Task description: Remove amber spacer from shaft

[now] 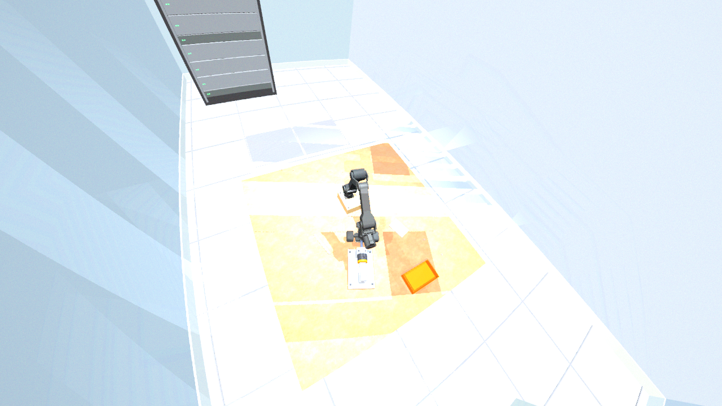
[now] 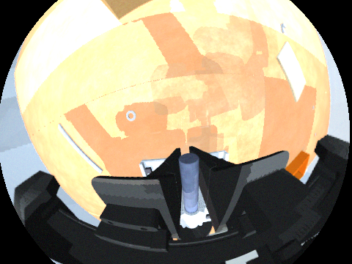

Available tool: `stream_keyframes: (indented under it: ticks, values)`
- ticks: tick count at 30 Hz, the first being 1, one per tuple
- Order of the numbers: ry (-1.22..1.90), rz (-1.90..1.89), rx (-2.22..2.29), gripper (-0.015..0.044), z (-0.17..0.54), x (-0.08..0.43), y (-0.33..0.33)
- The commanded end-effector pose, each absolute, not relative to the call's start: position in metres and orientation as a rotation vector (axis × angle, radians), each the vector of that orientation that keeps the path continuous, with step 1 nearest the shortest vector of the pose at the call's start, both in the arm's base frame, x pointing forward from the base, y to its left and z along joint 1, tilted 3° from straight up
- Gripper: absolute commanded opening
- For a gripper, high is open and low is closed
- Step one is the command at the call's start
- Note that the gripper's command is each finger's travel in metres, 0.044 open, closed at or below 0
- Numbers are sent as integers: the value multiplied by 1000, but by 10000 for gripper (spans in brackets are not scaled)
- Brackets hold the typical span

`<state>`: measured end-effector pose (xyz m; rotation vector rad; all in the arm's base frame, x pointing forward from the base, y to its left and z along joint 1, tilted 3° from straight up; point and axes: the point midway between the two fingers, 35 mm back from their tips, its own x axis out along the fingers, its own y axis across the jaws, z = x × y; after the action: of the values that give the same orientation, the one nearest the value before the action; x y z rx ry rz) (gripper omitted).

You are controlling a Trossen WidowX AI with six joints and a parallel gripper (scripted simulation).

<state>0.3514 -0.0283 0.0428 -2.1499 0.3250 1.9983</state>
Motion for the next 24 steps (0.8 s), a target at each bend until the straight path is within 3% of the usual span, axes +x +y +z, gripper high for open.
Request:
stream_keyframes:
  ticks: [1, 24]
  values:
    - [324, 2000, -2145, 0, 43, 349, -27]
    - [324, 2000, -2145, 0, 43, 347, -27]
